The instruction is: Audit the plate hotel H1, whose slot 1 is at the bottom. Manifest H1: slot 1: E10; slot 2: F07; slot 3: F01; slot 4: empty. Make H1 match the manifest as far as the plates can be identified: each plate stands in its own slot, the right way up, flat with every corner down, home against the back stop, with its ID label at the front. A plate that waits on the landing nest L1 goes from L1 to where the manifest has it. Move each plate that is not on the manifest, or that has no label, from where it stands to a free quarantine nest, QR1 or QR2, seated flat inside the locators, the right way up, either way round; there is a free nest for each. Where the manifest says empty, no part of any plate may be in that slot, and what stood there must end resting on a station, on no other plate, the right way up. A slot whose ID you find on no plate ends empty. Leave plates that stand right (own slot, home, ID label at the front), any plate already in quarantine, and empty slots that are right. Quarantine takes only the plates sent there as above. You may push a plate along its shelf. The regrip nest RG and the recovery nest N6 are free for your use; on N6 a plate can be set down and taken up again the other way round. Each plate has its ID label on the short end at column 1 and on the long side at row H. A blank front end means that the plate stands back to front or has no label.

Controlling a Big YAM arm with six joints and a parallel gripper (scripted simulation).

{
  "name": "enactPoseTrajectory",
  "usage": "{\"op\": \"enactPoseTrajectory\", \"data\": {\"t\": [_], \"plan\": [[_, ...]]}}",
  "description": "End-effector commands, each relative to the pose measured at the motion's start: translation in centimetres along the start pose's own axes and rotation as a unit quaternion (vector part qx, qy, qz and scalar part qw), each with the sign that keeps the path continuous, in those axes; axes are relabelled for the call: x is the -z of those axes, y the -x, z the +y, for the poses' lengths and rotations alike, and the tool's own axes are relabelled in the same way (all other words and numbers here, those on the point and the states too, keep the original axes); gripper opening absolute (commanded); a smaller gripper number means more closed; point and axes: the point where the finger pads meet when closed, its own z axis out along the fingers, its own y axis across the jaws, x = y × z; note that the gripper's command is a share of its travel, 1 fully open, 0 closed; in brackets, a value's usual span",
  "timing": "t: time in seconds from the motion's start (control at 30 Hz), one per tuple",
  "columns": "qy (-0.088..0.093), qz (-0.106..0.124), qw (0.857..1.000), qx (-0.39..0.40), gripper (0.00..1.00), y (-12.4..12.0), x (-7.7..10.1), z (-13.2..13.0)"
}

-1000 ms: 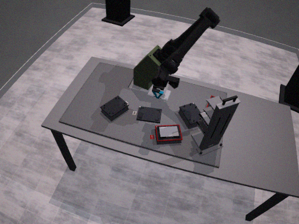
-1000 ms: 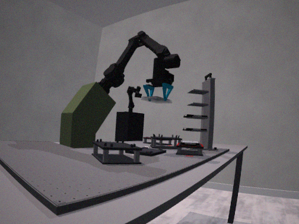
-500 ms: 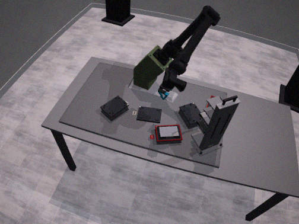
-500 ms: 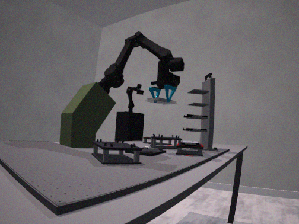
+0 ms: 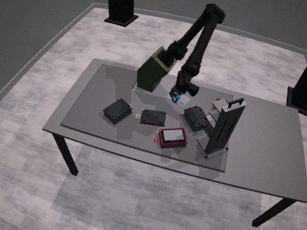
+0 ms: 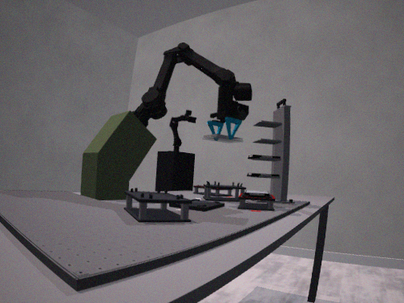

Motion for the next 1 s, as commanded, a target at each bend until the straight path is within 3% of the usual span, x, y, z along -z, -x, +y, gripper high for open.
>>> {"op": "enactPoseTrajectory", "data": {"t": [0.0,0.33,0.67,0.97], "plan": [[-0.019,-0.015,0.999,-0.032,0.86,2.7,1.8,-0.5],[-0.018,-0.020,0.994,-0.110,0.86,5.5,2.0,1.7],[-0.017,-0.022,0.993,-0.111,0.86,7.7,2.0,3.5],[-0.013,-0.025,0.976,-0.215,0.86,9.6,2.1,6.0]]}}
